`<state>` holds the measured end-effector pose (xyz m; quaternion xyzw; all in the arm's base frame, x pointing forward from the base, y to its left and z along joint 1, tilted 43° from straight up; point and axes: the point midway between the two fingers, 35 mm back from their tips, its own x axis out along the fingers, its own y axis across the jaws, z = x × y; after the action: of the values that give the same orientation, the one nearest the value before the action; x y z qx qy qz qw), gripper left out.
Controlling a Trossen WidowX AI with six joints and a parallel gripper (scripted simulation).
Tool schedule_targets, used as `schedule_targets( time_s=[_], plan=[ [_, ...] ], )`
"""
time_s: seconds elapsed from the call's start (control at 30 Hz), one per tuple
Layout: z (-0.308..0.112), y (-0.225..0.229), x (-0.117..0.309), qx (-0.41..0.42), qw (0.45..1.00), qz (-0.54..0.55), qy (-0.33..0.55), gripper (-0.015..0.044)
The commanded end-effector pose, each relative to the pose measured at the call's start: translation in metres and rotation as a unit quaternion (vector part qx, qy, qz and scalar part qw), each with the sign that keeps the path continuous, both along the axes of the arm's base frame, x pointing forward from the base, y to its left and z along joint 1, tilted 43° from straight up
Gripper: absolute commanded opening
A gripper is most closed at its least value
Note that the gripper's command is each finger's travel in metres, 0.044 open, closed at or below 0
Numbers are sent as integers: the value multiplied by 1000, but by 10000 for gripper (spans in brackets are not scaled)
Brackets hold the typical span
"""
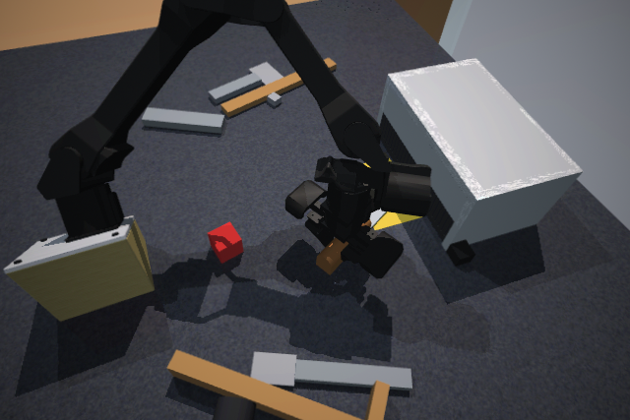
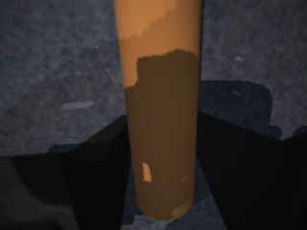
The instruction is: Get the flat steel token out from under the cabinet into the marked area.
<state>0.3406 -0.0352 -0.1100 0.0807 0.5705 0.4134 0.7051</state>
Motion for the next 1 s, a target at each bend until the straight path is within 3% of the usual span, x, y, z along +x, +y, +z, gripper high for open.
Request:
schedule_targets(
  time_s=[0.0,0.97],
  plan=[
    [-4,-3,-9,0,1000,-1,3,0],
    [-25,-27,-59,-1,1000,-1,4,0]
  ],
)
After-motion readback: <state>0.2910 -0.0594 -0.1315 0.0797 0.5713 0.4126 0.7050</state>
